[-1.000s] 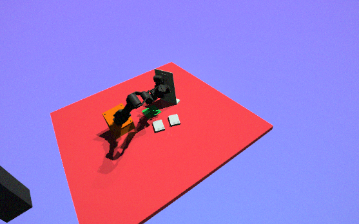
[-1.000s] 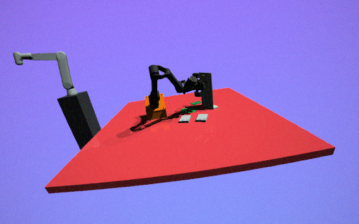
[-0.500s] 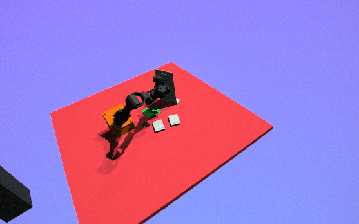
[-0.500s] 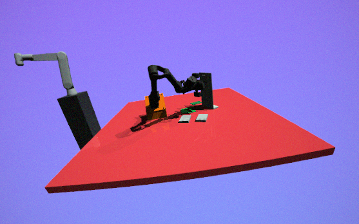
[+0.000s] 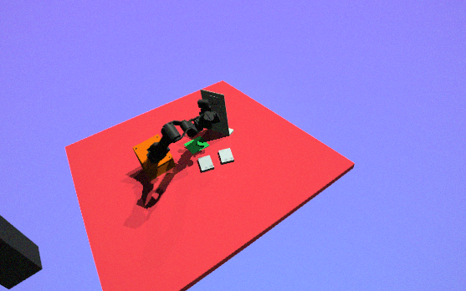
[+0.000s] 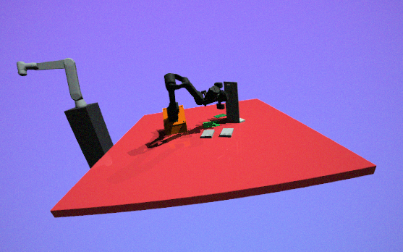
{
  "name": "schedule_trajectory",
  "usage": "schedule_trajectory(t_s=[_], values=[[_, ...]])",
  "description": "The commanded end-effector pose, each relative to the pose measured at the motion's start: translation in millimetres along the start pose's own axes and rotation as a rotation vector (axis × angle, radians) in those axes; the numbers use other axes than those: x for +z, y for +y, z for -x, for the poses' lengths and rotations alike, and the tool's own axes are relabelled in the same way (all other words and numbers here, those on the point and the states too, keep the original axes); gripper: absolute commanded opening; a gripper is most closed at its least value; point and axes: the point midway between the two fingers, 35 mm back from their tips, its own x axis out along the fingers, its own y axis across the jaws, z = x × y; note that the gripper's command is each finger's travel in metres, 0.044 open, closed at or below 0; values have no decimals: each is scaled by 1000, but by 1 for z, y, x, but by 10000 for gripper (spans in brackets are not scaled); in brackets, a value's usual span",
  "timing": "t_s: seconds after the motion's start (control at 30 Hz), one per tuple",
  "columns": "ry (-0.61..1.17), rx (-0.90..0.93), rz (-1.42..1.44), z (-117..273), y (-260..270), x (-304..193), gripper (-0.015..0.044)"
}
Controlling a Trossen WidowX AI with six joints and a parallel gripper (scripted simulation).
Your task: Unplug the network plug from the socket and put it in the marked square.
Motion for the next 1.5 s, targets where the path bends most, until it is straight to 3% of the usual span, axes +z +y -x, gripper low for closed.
schedule_trajectory(t_s=[0.0, 1.47], values=[[2, 0, 1, 4, 0, -1, 0], [3, -1, 1, 27, 0, -8, 0]])
